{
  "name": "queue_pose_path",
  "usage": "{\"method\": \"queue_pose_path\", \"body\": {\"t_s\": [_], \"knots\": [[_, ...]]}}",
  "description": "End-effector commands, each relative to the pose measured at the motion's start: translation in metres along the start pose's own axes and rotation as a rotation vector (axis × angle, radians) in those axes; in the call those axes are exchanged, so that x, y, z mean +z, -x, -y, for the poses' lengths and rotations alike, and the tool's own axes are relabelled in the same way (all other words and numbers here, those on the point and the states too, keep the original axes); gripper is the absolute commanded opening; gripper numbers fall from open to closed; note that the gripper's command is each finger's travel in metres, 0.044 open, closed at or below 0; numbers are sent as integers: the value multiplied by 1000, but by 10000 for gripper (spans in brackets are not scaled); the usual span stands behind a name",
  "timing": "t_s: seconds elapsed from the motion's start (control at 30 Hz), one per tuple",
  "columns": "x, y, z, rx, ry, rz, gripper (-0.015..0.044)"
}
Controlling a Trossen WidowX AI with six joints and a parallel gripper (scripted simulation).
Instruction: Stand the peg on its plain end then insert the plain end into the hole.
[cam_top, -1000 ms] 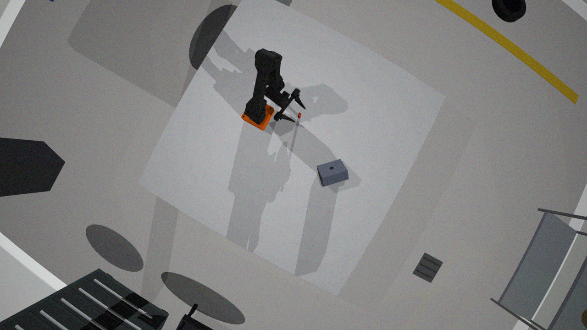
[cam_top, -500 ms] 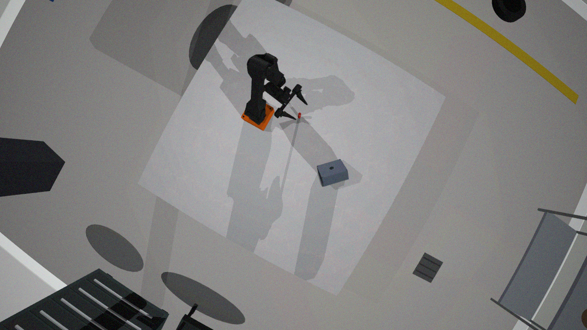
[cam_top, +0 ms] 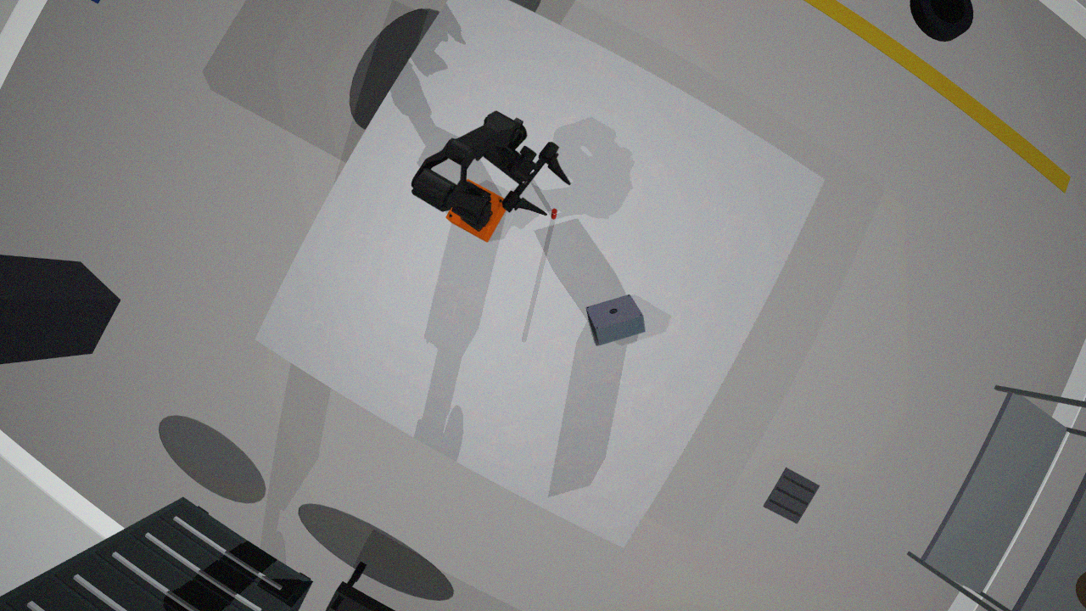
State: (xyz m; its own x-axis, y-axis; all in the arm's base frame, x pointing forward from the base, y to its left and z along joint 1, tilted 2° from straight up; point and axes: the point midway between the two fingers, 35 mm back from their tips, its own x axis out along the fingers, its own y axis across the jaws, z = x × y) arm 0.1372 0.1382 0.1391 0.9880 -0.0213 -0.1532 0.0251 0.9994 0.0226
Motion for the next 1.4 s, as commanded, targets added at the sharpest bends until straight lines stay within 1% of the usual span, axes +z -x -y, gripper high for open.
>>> {"method": "queue_pose_path", "body": {"t_s": [0.0,0.13,0.3,0.57,0.87,1.13,1.37], "knots": [[12,1,3,2,-3,1,440],[11,0,5,-16,5,-12,440],[1,-7,16,-135,57,-112,440],[-16,-14,30,-294,117,-312,440],[-35,-16,39,-410,158,-577,440],[-51,-17,40,-440,174,-836,440],[-61,-20,34,-388,158,-1061,440]]}}
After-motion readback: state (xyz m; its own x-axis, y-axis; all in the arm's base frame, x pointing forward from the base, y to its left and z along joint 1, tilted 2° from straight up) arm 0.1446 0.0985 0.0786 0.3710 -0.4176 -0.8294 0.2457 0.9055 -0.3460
